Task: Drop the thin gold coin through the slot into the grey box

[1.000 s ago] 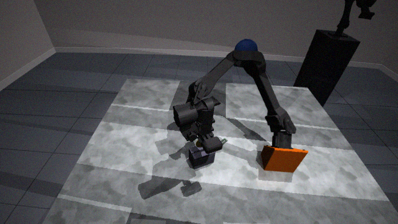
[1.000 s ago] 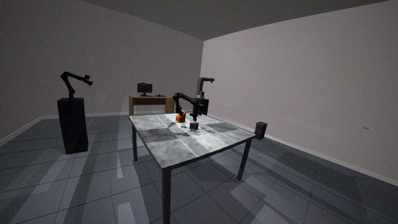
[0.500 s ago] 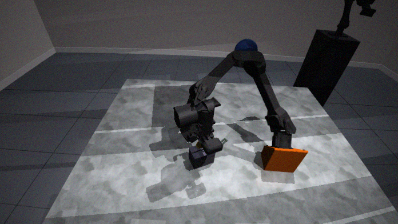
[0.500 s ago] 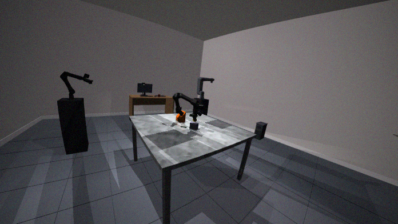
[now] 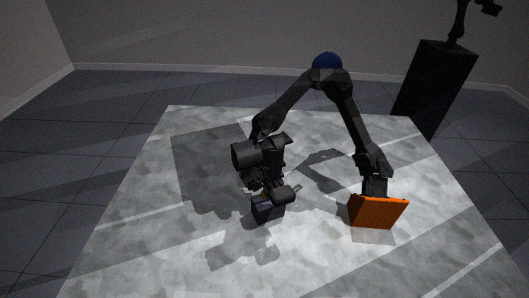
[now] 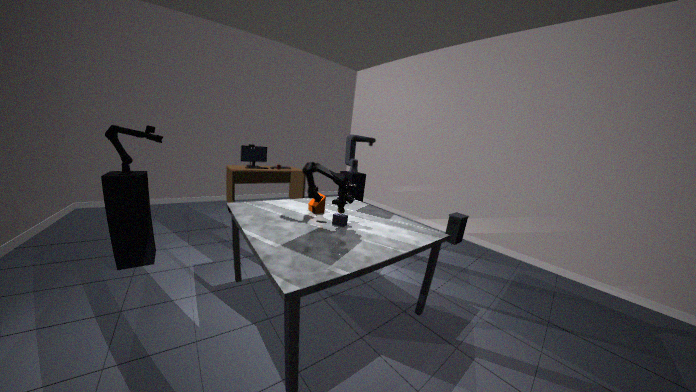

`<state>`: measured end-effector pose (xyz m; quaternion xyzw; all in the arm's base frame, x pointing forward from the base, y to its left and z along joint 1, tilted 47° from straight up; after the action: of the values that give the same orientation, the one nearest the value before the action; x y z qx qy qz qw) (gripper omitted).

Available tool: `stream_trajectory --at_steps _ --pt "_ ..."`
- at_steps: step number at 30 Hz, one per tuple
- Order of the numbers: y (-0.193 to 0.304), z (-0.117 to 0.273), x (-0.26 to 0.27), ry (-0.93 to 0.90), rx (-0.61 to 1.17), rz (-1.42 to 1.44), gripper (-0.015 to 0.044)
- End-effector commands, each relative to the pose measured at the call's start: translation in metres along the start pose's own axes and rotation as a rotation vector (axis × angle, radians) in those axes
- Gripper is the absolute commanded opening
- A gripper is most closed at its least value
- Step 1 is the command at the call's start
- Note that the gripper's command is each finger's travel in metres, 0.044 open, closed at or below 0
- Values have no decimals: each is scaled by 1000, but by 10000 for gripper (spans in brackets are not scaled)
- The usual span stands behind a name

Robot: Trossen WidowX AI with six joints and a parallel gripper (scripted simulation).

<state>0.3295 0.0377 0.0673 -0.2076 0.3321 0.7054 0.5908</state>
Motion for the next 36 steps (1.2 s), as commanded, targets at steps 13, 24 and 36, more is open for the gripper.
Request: stream_trajectory --at_steps 13,24,36 --pt "0 -5 0 0 0 0 26" --pt "0 -5 0 0 0 0 161" --pt "0 15 0 0 0 2 397"
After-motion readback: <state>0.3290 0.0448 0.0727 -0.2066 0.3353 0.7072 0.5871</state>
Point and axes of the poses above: the point midway between the two fingers, 35 mm back from their tips, its own z axis back along the fingers, its own x axis across the jaws, y = z × x, the point moved 9 cm from there along z, back along the fingers, and after that the axes turned 9 degrees about -z, right-handed, at the moved point
